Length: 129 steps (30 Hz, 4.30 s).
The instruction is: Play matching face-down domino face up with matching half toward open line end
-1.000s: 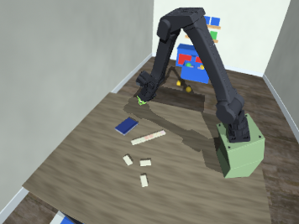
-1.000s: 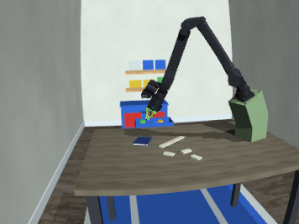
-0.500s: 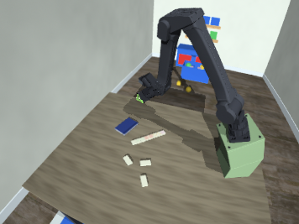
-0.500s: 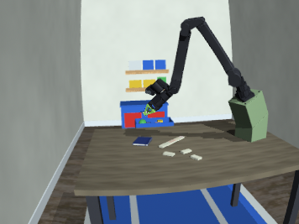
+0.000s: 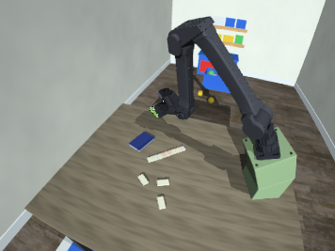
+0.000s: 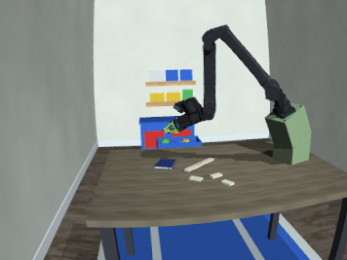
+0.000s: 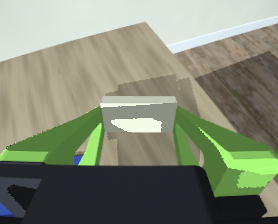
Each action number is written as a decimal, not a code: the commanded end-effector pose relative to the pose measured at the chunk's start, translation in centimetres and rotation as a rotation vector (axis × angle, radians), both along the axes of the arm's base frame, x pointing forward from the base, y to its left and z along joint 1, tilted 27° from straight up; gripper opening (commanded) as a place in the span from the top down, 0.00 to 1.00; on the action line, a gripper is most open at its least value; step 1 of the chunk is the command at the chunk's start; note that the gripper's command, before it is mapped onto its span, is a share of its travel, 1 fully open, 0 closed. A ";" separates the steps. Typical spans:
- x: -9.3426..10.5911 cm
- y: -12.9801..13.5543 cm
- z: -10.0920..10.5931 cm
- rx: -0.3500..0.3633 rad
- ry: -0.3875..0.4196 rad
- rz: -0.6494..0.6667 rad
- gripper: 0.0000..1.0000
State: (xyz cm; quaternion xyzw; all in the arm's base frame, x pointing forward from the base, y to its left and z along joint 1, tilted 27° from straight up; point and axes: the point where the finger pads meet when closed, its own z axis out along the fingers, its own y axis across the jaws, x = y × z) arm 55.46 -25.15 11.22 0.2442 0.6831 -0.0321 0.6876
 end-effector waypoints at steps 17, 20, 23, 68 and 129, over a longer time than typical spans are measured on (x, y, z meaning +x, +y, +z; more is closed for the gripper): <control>-0.5 0.7 -1.8 -0.075 -0.239 -0.057 0.51; -0.3 0.6 -0.6 -0.085 -0.275 -0.056 0.51; -0.1 0.6 0.2 -0.091 -0.298 -0.055 0.51; -0.3 0.6 -1.4 -0.084 -0.263 -0.056 0.51; -0.1 0.7 -0.2 -0.091 -0.297 -0.054 0.51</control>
